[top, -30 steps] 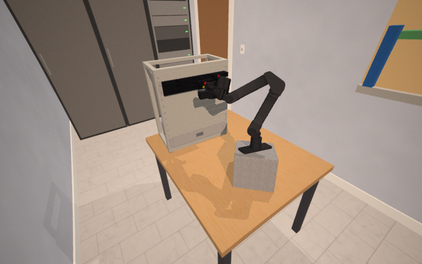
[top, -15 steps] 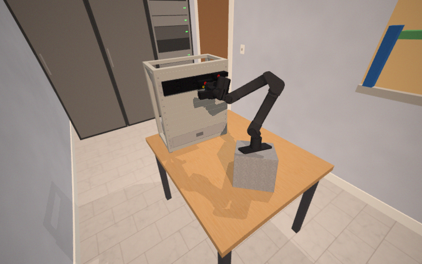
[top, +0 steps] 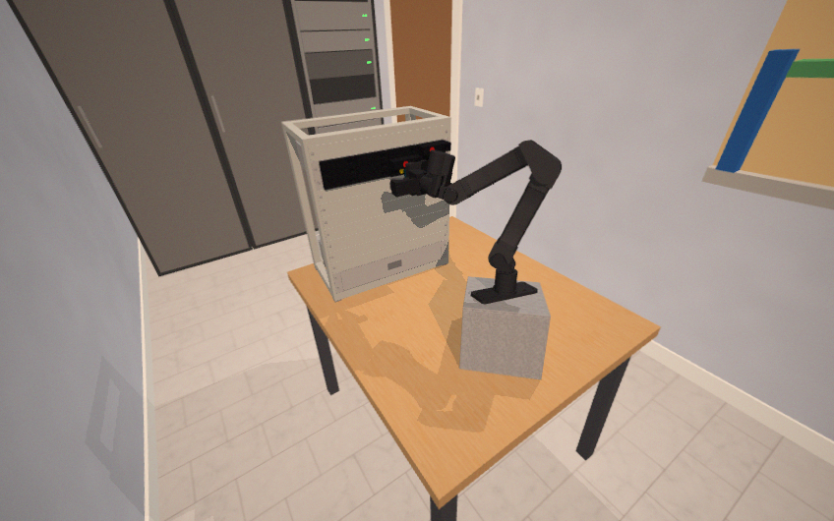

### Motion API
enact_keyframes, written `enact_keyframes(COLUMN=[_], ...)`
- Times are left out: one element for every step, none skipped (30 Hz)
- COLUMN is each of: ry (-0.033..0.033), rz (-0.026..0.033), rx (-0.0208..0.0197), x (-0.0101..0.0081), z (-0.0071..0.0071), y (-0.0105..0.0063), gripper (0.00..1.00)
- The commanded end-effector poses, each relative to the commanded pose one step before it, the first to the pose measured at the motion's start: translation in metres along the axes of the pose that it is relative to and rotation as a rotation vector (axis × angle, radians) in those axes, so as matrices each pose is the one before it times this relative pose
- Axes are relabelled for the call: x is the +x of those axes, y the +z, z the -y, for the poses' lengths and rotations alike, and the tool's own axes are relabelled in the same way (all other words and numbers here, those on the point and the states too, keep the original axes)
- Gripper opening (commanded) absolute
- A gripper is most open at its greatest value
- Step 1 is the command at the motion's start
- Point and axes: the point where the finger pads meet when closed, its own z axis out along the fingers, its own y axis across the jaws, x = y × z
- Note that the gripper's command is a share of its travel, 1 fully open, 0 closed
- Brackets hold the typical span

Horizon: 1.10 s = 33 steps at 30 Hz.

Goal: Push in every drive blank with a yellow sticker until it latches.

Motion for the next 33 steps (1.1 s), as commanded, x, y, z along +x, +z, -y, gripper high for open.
enact_keyframes(ry=[0.00431,0.00000,0.00000,0.00000,0.00000,0.00000,0.00000,0.00000,0.00001,0.00001,0.00001,0.00001,0.00001,0.00000,0.00000,0.00000,0.00000,0.00000,0.00000,0.00000,0.00000,0.00000,0.00000,0.00000,0.00000,0.00001,0.00001,0.00001,0.00001,0.00001,0.00000,0.00000,0.00000], rz=[0.00984,0.00000,0.00000,0.00000,0.00000,0.00000,0.00000,0.00000,0.00000,0.00000,0.00000,0.00000,0.00000,0.00000,0.00000,0.00000,0.00000,0.00000,0.00000,0.00000,0.00000,0.00000,0.00000,0.00000,0.00000,0.00000,0.00000,0.00000,0.00000,0.00000,0.00000,0.00000,0.00000], rx=[-0.00209,0.00000,0.00000,0.00000,0.00000,0.00000,0.00000,0.00000,-0.00001,-0.00001,-0.00001,-0.00001,-0.00001,0.00000,0.00000,0.00000,0.00000,0.00000,0.00000,0.00000,0.00000,0.00000,0.00000,0.00000,0.00000,-0.00001,-0.00001,-0.00001,-0.00001,-0.00001,0.00000,0.00000,0.00000], x=[-0.00259,0.00000,0.00000,0.00000,0.00000,0.00000,0.00000,0.00002,0.00004,0.00006,0.00007,0.00006,0.00004,0.00002,0.00000,0.00000,0.00000,0.00000,0.00000,0.00000,0.00000,0.00000,0.00000,0.00000,0.00002,0.00004,0.00006,0.00007,0.00006,0.00004,0.00002,0.00000,0.00000], z=[0.00280,0.00000,0.00000,0.00000,0.00000,0.00000,0.00000,0.00000,-0.00001,-0.00001,-0.00002,-0.00002,-0.00001,-0.00001,0.00000,0.00000,0.00000,0.00000,0.00000,0.00000,0.00000,0.00000,0.00000,0.00000,0.00000,-0.00001,-0.00001,-0.00002,-0.00002,-0.00001,-0.00001,0.00000,0.00000], y=[0.00723,0.00000,0.00000,0.00000,0.00000,0.00000,0.00003,0.00020,0.00040,0.00057,0.00063,0.00057,0.00040,0.00020,0.00003,0.00000,0.00000,0.00000,0.00000,0.00000,0.00000,0.00000,0.00000,0.00003,0.00020,0.00040,0.00057,0.00063,0.00057,0.00040,0.00020,0.00003,0.00000], gripper=[0.00,0.00,0.00,0.00,0.00,0.00,0.00,0.00,0.00,0.00,0.00,0.00,0.00,0.00,0.00,0.00,0.00,0.00,0.00,0.00,0.00,0.00,0.00,0.00,0.00,0.00,0.00,0.00,0.00,0.00,0.00,0.00,0.00])
